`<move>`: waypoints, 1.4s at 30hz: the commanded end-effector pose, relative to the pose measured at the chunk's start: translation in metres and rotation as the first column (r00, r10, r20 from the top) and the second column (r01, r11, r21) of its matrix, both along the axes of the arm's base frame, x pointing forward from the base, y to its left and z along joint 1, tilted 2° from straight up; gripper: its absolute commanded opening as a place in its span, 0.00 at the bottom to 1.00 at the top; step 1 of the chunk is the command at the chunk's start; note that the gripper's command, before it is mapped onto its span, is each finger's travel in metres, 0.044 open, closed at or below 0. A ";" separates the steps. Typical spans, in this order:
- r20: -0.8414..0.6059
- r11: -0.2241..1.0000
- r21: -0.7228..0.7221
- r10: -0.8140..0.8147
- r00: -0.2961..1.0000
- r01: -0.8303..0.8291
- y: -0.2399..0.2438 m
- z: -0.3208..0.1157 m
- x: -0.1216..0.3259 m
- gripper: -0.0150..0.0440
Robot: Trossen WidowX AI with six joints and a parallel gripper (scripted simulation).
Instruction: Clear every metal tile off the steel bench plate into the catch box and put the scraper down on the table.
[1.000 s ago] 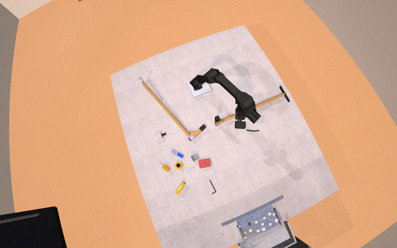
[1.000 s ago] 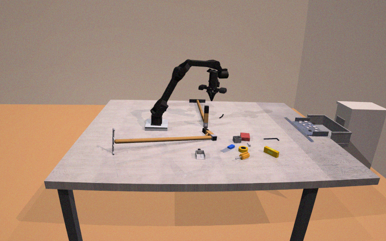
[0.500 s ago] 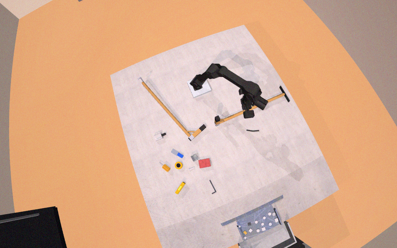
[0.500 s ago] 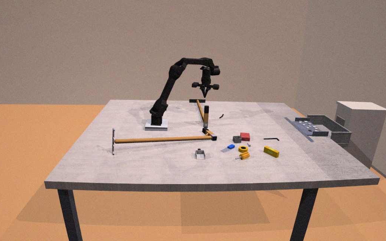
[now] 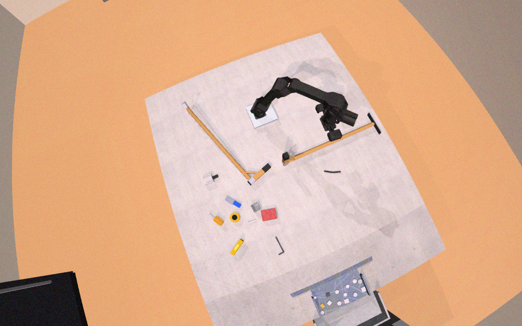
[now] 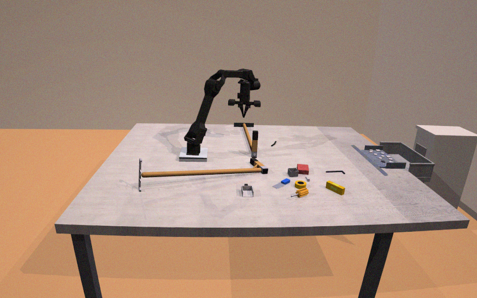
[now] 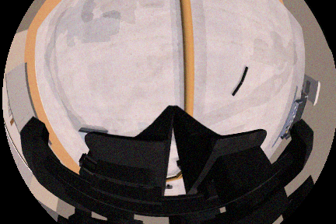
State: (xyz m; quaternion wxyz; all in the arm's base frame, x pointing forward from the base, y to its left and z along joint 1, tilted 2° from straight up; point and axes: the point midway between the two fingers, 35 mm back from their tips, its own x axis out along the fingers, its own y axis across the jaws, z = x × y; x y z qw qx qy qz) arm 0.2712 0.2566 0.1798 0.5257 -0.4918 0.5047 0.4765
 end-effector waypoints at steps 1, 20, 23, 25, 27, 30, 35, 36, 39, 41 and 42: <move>0.010 0.999 0.002 0.048 0.999 -0.048 0.008 0.004 -0.013 0.25; 0.011 0.996 0.001 0.094 0.996 -0.094 0.022 -0.021 -0.021 0.25; 0.011 0.996 0.001 0.094 0.996 -0.094 0.023 -0.028 -0.020 0.25; 0.011 0.996 0.001 0.094 0.996 -0.094 0.024 -0.032 -0.019 0.25; 0.011 0.996 0.001 0.094 0.996 -0.094 0.024 -0.037 -0.019 0.25; 0.011 0.996 0.001 0.094 0.996 -0.094 0.025 -0.044 -0.018 0.25; 0.011 0.996 0.001 0.094 0.996 -0.094 0.026 -0.055 -0.016 0.25; 0.011 0.996 0.001 0.094 0.996 -0.094 0.026 -0.057 -0.016 0.25; 0.011 0.996 0.001 0.094 0.996 -0.094 0.026 -0.064 -0.016 0.25; 0.011 0.996 0.001 0.094 0.996 -0.094 0.026 -0.069 -0.015 0.25; 0.011 0.996 0.001 0.094 0.996 -0.094 0.026 -0.071 -0.015 0.25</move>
